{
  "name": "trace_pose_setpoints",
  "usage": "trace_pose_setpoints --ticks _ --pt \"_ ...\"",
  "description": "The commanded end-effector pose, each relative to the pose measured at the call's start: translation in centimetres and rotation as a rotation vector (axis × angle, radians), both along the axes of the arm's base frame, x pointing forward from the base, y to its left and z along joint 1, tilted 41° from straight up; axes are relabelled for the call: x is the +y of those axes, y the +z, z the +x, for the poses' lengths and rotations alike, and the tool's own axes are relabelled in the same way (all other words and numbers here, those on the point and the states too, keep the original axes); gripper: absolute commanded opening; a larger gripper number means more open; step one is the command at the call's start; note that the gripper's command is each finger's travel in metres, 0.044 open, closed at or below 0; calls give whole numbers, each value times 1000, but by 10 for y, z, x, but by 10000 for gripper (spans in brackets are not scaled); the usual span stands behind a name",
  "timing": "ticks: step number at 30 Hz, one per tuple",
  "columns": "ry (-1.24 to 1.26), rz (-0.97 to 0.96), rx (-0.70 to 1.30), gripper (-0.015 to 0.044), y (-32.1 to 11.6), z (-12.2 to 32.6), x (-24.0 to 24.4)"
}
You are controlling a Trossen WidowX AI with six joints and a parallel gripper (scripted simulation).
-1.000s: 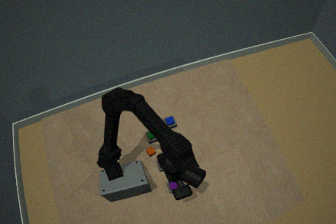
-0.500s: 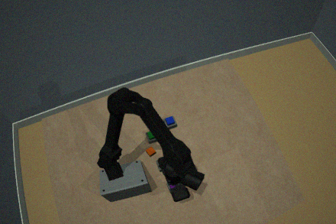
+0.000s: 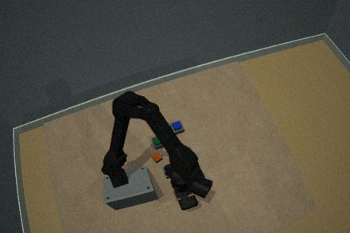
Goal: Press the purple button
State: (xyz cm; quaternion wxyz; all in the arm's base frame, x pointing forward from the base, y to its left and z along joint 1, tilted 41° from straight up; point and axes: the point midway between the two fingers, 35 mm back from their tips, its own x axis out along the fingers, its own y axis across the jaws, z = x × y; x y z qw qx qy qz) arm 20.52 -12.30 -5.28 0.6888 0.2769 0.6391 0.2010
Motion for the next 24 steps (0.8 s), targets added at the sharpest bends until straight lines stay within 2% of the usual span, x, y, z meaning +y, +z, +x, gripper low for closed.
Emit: trace_pose_setpoints --ticks 1,24 --pt "-3 6 3 20 -2 -1 3" --pt "-3 7 2 20 -27 3 24"
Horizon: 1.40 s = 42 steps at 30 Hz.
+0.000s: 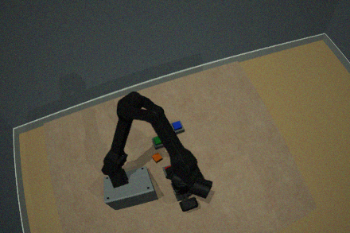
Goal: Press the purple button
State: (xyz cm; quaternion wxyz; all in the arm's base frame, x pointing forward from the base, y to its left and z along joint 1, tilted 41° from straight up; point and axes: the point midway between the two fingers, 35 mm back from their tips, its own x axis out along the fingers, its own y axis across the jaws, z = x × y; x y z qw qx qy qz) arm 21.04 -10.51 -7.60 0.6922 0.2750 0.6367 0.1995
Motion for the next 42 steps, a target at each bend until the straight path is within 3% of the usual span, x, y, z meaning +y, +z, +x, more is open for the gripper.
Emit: trace_pose_setpoints --ticks 1,21,30,34,42 --pt "-1 12 10 20 -3 -3 6" --pt "-1 12 10 20 -3 -3 6" --pt "-1 11 11 20 22 -6 -16" --pt "4 -8 15 125 41 9 -9" --pt "23 -71 6 335 142 61 56"
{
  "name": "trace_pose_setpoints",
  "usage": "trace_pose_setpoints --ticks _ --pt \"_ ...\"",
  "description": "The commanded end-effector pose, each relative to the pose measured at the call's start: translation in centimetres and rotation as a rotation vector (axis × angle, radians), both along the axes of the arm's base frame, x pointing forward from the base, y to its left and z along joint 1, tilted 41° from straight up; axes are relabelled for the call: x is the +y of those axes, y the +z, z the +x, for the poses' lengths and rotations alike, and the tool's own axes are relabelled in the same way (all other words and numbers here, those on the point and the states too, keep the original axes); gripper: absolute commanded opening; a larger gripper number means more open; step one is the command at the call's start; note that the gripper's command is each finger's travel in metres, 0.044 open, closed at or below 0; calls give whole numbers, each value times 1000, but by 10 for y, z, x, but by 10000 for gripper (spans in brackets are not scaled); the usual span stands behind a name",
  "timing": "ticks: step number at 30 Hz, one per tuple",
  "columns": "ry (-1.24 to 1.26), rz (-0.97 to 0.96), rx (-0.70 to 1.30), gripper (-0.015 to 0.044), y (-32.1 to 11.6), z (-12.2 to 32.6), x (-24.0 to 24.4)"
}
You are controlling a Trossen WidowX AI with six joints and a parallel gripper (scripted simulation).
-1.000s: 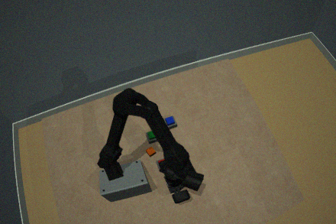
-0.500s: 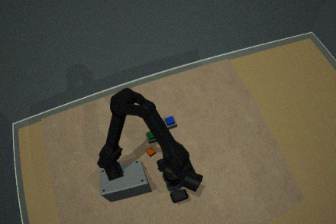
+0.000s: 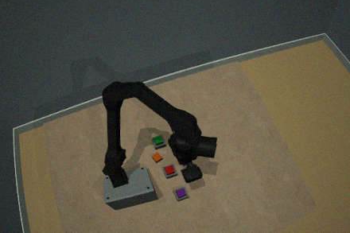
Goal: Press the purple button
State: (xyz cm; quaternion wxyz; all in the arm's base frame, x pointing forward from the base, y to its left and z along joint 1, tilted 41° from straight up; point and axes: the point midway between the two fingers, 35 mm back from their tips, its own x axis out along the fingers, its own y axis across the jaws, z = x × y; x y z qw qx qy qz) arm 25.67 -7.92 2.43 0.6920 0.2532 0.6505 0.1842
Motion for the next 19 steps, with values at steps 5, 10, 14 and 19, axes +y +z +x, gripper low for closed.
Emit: trace_pose_setpoints --ticks 5,10,14,19 --pt "-6 11 -20 400 102 18 85" --pt "-15 65 -15 400 158 0 138" --pt "-15 81 -11 400 170 -7 149" --pt "-15 81 -11 400 170 -7 149"
